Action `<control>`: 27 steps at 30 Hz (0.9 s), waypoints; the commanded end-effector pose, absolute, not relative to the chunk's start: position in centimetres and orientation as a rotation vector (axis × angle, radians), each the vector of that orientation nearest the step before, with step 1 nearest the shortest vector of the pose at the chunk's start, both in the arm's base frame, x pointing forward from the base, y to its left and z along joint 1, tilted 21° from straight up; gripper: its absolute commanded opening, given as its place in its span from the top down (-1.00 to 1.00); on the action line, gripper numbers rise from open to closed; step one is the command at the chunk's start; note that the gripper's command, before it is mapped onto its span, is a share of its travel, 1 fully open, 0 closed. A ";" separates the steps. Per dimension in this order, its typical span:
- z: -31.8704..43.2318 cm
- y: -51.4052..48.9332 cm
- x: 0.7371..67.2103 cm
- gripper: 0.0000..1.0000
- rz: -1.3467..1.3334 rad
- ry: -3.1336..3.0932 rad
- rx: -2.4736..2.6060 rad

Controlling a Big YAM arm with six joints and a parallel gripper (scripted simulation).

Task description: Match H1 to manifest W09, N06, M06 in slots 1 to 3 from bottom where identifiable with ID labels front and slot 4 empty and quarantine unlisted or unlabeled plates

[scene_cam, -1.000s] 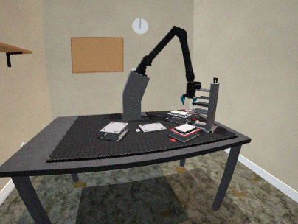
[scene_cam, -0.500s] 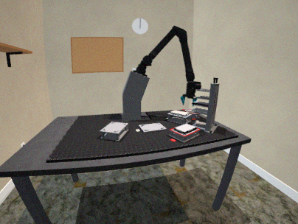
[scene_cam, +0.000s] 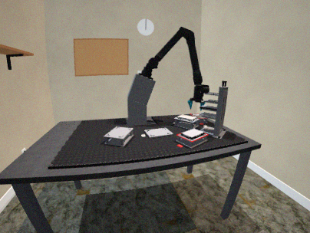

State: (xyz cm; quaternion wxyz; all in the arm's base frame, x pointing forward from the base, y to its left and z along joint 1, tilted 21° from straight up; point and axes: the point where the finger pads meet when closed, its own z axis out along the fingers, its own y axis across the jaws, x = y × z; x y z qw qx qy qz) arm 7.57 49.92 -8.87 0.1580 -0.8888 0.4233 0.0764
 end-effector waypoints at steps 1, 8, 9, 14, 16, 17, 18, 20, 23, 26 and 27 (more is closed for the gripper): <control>-7.9 51.1 7.7 -1.00 0.230 1.197 -2.514; -7.9 51.1 7.7 -1.00 0.230 1.197 -2.514; -7.9 51.1 7.7 -1.00 0.230 1.197 -2.514; -7.9 51.1 7.7 -1.00 0.230 1.197 -2.514; -7.9 51.1 7.7 -1.00 0.230 1.197 -2.514; -7.9 51.1 7.7 -1.00 0.230 1.197 -2.514; -7.9 51.1 7.7 -1.00 0.230 1.197 -2.514; -7.9 51.1 7.7 -1.00 0.230 1.197 -2.514; -7.9 51.1 7.7 -1.00 0.230 1.197 -2.514; -6.3 51.6 7.6 -1.00 0.237 1.189 -2.500; -6.4 51.2 7.6 -1.00 0.234 1.192 -2.505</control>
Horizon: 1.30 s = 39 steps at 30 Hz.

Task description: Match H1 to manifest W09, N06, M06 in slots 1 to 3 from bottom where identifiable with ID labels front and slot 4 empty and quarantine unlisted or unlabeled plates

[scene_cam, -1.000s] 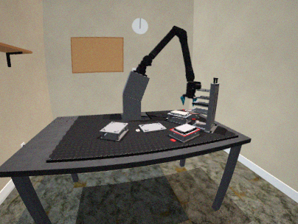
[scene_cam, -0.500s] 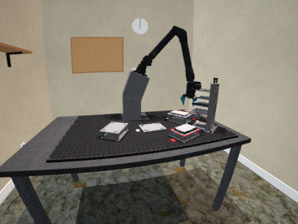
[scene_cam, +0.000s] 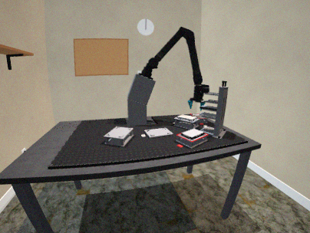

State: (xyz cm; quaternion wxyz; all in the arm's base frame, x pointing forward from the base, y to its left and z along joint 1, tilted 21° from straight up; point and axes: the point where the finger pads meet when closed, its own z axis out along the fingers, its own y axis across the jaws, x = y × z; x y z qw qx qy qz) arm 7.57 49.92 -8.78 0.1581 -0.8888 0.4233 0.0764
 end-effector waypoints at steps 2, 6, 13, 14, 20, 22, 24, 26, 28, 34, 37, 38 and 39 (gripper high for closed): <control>-6.4 50.4 7.5 -1.00 0.230 1.198 -2.516; -5.9 50.0 7.7 -1.00 0.228 1.199 -2.517; -5.1 49.7 7.9 -1.00 0.226 1.200 -2.516; -5.0 49.6 8.0 -1.00 0.226 1.200 -2.516; -4.0 49.2 8.0 -1.00 0.226 1.199 -2.516; -3.7 49.1 7.9 -1.00 0.227 1.197 -2.517; -3.4 49.0 8.0 -1.00 0.227 1.198 -2.516; -3.3 48.9 8.0 -1.00 0.226 1.199 -2.516; -3.0 48.8 8.0 -1.00 0.227 1.200 -2.515; -1.5 48.2 8.0 -1.00 0.226 1.197 -2.516; -0.8 47.9 8.0 -1.00 0.226 1.198 -2.516; -0.6 47.8 8.0 -1.00 0.226 1.198 -2.516; -0.3 47.7 8.0 -1.00 0.226 1.199 -2.515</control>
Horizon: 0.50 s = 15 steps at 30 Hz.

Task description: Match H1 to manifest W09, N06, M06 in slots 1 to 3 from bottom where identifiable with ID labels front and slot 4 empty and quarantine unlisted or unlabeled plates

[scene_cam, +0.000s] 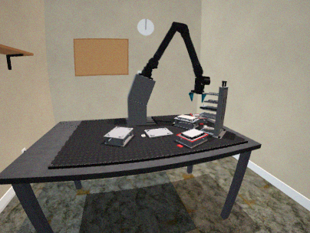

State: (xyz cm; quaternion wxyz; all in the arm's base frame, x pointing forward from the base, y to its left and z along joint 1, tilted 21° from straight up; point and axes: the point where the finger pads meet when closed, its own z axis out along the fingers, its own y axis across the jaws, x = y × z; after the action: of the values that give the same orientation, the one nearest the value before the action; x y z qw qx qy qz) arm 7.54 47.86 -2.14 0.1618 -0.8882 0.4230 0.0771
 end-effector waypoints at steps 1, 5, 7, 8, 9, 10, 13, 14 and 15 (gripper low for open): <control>-0.1 47.6 8.0 -1.00 0.226 1.199 -2.515; 0.4 47.4 8.0 -1.00 0.226 1.197 -2.516; 0.9 47.2 7.9 -1.00 0.227 1.196 -2.517; 1.2 47.1 8.0 -1.00 0.226 1.197 -2.516; 1.4 47.0 8.1 -1.00 0.226 1.199 -2.515; 1.7 46.9 8.1 -1.00 0.226 1.200 -2.515; 2.4 46.6 8.0 -1.00 0.226 1.197 -2.516; 2.6 46.5 7.9 -1.00 0.227 1.195 -2.517; 2.9 46.4 7.9 -1.00 0.227 1.195 -2.517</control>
State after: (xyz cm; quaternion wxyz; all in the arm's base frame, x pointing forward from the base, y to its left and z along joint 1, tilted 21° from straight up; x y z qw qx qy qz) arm 7.57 46.56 0.99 0.1605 -0.8883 0.4234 0.0767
